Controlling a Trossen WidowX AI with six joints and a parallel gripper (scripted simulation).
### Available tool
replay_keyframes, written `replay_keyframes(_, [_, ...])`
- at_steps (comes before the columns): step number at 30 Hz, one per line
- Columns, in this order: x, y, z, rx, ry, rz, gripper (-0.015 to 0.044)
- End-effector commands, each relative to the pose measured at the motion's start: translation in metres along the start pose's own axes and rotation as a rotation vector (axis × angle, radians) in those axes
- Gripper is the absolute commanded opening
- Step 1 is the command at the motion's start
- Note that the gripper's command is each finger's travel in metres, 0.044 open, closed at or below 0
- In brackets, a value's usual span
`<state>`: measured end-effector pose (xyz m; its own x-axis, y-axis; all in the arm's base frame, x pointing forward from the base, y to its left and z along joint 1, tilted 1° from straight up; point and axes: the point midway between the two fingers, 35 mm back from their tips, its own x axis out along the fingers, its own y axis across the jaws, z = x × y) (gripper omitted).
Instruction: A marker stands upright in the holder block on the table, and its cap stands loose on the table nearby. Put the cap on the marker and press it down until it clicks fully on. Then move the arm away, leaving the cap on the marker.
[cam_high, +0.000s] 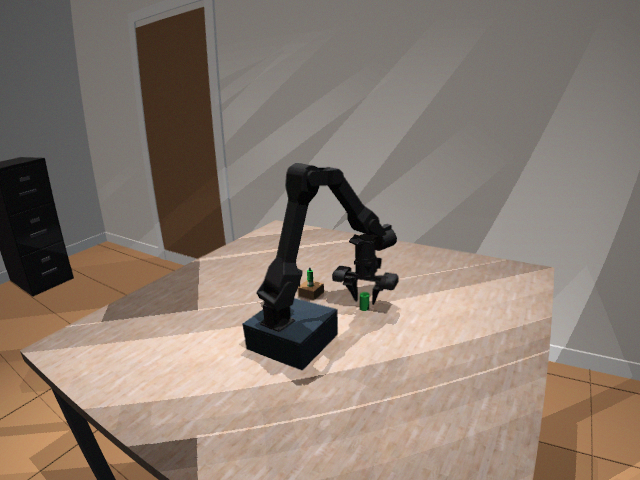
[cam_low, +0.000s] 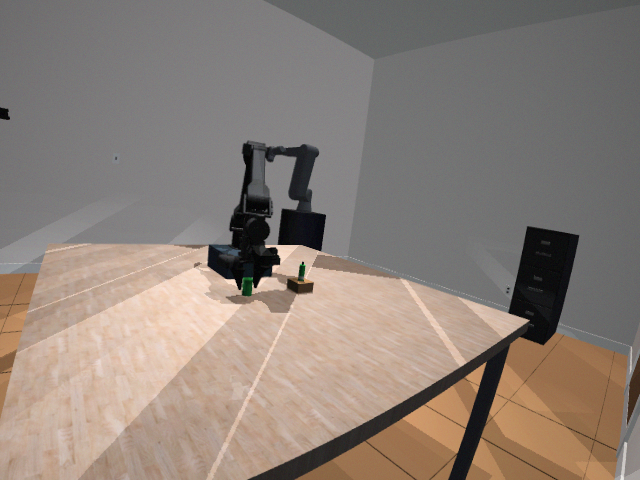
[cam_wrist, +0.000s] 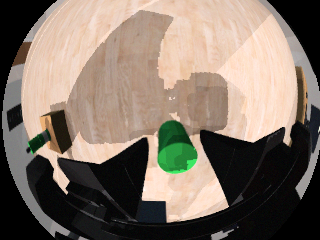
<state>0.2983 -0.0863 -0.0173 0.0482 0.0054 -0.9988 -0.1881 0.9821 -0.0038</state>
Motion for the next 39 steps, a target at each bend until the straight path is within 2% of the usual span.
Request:
replay_keyframes(1, [0.007, 0.001, -0.003, -0.006, 0.008, 0.003, 0.0249])
replay_keyframes(2, [0.007, 0.001, -0.003, -0.006, 0.008, 0.003, 0.0249])
replay_keyframes(6, [0.007, 0.001, -0.003, -0.006, 0.008, 0.003, 0.0144])
replay_keyframes(15, [0.007, 0.001, -0.003, -0.006, 0.008, 0.003, 0.0084])
replay_keyframes(18, [0.002, 0.001, -0.002, -0.006, 0.008, 0.003, 0.0006])
replay_keyframes(34, [-0.049, 0.000, -0.001, -0.006, 0.008, 0.003, 0.0000])
replay_keyframes(39, [-0.054, 0.001, -0.002, -0.006, 0.008, 0.003, 0.0000])
